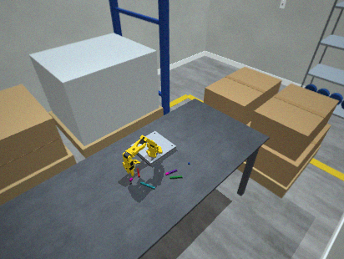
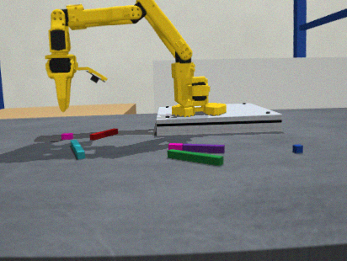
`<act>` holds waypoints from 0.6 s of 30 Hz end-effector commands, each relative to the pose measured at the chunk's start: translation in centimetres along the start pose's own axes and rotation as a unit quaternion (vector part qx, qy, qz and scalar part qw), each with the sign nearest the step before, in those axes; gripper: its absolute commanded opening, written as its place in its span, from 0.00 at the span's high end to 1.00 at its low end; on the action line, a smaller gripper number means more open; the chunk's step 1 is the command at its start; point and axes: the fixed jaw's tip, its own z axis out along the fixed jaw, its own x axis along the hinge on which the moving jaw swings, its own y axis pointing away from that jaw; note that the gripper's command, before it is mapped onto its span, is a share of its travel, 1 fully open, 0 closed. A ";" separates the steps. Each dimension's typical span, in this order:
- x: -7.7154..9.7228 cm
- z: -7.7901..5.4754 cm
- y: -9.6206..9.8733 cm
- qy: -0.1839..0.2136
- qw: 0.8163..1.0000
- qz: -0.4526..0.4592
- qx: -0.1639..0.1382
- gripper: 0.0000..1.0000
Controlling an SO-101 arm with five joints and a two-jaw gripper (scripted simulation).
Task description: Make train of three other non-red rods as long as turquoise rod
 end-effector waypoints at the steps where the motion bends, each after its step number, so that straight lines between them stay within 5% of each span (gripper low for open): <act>1: -0.1 0.3 0.2 -0.008 1.000 -0.003 0.001 0.81; 18: -0.1 0.6 0.2 -0.015 1.000 -0.003 0.000 0.81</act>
